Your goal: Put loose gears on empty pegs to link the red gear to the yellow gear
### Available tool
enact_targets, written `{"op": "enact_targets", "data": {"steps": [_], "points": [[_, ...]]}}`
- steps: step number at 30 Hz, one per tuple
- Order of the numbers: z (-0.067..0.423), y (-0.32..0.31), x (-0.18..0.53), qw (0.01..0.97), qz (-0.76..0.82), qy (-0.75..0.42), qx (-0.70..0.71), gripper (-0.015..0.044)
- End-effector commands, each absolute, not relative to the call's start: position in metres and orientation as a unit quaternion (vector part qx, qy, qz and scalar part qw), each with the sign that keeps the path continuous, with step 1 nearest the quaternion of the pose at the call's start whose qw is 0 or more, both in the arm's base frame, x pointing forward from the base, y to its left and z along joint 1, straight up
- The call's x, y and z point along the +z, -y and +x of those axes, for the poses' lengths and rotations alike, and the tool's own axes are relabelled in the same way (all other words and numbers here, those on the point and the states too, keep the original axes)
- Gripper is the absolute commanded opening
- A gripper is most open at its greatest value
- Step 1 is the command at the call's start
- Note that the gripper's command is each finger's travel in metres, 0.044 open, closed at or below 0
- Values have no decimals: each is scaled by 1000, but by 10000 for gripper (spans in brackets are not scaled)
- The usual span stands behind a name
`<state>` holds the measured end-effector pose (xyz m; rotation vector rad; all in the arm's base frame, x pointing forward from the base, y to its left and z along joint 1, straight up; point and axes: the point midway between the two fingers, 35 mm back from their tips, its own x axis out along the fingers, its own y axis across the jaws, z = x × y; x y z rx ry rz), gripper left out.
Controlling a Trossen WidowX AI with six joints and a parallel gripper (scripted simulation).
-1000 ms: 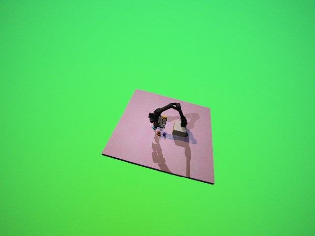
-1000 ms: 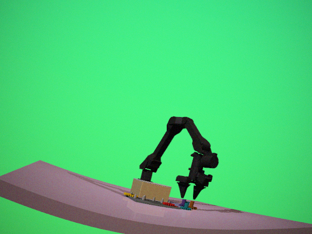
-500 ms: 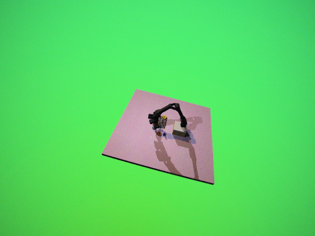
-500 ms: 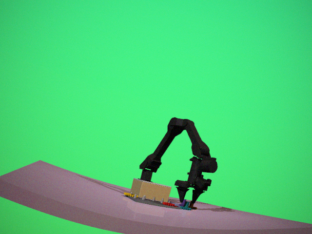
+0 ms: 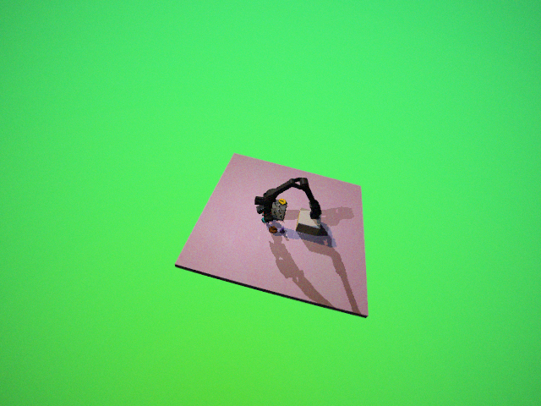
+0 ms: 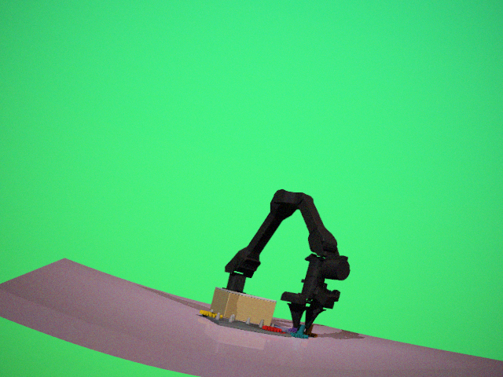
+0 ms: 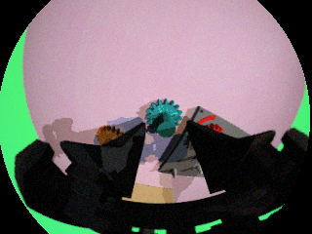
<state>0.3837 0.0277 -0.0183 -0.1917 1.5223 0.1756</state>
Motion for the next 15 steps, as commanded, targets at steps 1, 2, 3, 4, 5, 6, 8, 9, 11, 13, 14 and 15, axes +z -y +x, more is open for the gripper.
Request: {"op": "enact_targets", "data": {"steps": [1, 2, 3, 4, 5, 6, 8, 9, 11, 13, 14, 15], "points": [[384, -28, -19, 716, -87, -687, 83, 151], [384, -28, -19, 716, -87, -687, 83, 125], [384, -28, -19, 716, -87, -687, 83, 99], [384, -28, -19, 716, -87, -687, 83, 72], [384, -28, -19, 716, -87, -687, 83, 66], [384, -28, -19, 716, -87, -687, 83, 59], [384, -28, -19, 716, -87, -687, 83, 46], [384, -28, -19, 716, -87, -687, 83, 39], [384, -28, -19, 716, -87, -687, 83, 26], [384, -28, -19, 716, -87, -687, 83, 0], [384, -28, -18, 716, -87, -687, 83, 0], [384, -29, -17, 716, -87, -687, 83, 0]]}}
